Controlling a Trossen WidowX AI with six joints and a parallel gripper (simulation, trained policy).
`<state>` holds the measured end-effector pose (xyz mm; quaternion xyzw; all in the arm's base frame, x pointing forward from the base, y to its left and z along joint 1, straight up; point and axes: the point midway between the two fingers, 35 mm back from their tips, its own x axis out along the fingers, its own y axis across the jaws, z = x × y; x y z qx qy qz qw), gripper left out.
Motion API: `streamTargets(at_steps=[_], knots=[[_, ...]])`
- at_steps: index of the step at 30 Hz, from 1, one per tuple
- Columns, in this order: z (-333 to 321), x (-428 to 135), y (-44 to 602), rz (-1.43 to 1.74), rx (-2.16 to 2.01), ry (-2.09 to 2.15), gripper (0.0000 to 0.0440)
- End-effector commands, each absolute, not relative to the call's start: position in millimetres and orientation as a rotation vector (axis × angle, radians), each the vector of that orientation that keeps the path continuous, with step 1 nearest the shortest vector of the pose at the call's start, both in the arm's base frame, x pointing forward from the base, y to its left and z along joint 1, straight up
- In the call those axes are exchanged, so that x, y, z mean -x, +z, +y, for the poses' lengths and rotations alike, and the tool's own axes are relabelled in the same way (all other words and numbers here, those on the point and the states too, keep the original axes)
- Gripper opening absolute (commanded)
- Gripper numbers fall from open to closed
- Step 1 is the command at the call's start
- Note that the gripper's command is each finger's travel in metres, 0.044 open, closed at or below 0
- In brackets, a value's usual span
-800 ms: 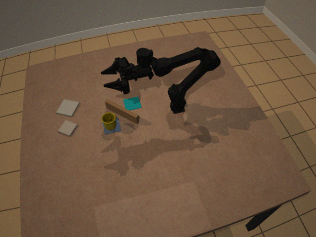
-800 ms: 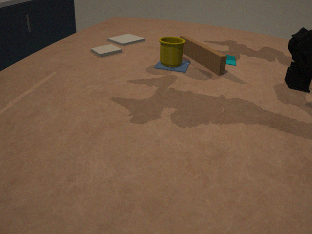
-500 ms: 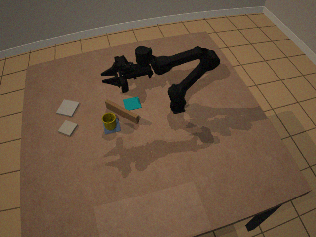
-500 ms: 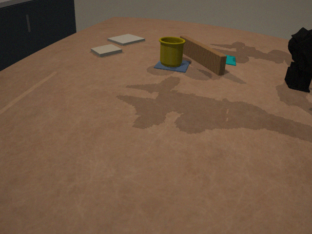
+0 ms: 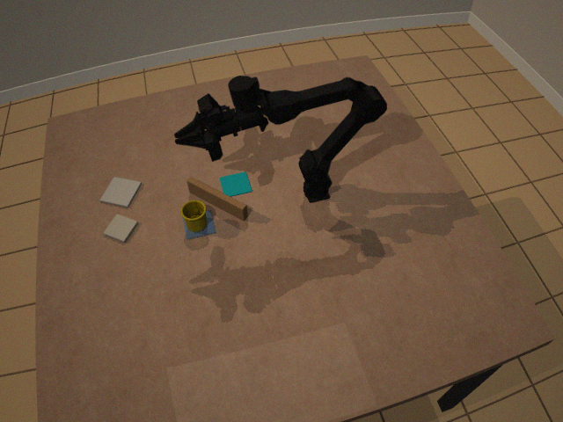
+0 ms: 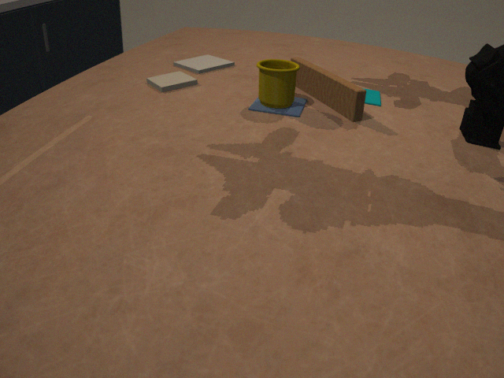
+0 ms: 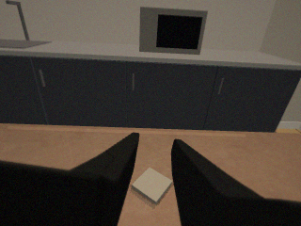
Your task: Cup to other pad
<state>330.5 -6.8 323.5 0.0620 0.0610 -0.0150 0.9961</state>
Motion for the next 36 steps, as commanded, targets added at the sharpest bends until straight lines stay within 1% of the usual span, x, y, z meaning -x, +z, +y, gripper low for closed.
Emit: streamTargets(at_steps=[1, 36], knots=[[-7, -334, 325, 0.151, -0.156, -0.037, 0.0111], [9, -363, 327, 0.517, -0.559, -0.136, 0.0159]])
